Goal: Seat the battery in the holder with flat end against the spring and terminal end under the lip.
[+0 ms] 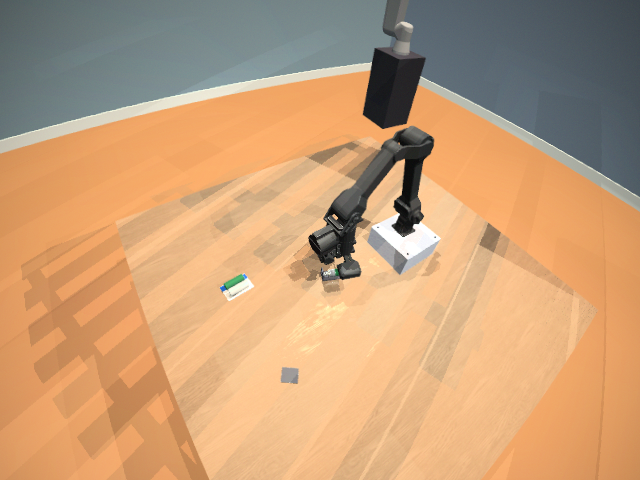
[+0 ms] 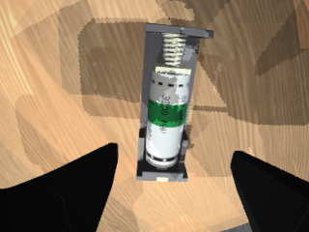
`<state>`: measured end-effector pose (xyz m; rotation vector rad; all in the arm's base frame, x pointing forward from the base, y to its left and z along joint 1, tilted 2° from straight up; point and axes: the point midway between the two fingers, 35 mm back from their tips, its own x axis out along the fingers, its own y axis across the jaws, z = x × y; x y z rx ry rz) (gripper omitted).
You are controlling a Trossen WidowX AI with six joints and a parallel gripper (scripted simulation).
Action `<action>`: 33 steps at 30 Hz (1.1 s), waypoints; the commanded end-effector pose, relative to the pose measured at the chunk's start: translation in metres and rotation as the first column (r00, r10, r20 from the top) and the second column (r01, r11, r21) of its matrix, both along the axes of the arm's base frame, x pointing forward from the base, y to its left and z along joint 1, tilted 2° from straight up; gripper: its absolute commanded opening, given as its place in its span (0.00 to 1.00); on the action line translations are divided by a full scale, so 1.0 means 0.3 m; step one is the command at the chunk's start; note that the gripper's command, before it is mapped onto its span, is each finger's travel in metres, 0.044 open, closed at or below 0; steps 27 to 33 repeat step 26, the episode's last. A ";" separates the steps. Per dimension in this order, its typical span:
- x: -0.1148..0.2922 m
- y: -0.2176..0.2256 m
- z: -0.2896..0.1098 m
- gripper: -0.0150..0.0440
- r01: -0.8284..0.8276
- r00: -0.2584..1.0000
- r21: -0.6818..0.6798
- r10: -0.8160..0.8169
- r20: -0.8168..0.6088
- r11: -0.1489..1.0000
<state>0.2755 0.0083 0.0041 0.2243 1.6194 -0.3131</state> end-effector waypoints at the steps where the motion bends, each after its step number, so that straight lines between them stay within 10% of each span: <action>1: 0.012 0.006 0.135 0.92 0.003 1.000 0.002 -0.003 0.031 1.000; 33: 0.010 0.005 0.161 1.00 0.003 0.999 0.002 -0.003 0.032 1.000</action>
